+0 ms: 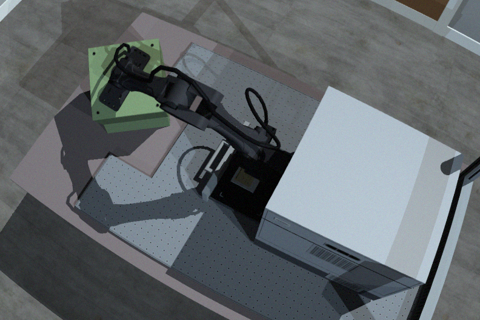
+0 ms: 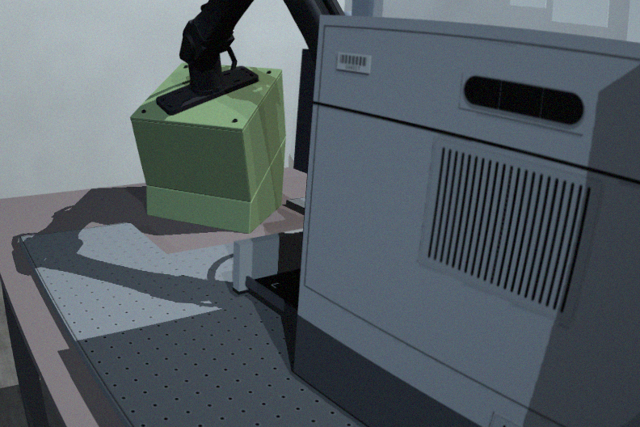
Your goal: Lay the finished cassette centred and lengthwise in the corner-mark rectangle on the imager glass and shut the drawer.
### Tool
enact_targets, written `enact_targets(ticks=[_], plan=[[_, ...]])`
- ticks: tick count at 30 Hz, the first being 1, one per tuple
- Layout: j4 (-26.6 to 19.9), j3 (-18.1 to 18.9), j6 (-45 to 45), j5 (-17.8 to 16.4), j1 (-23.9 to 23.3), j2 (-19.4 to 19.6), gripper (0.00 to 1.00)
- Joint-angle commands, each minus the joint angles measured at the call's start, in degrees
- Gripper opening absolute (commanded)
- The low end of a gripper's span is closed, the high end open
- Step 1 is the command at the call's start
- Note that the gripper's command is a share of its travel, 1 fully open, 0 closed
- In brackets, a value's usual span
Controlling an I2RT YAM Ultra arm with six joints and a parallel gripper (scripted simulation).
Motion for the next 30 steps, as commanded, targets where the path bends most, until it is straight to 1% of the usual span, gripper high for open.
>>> enact_targets(ticks=[1,8,17,20,22,30], plan=[[-0.5,2.1,-0.1,-0.8,0.9,0.3,0.00],[1.1,2.2,-0.4,-0.8,0.5,0.5,0.00],[1.1,2.3,-0.6,-0.9,0.0,1.2,0.00],[1.4,2.4,-0.7,-0.9,0.0,0.8,0.00],[1.5,2.4,-0.7,-0.9,0.2,1.5,0.00],[0.7,2.6,-0.7,-0.9,-0.1,1.6,0.00]])
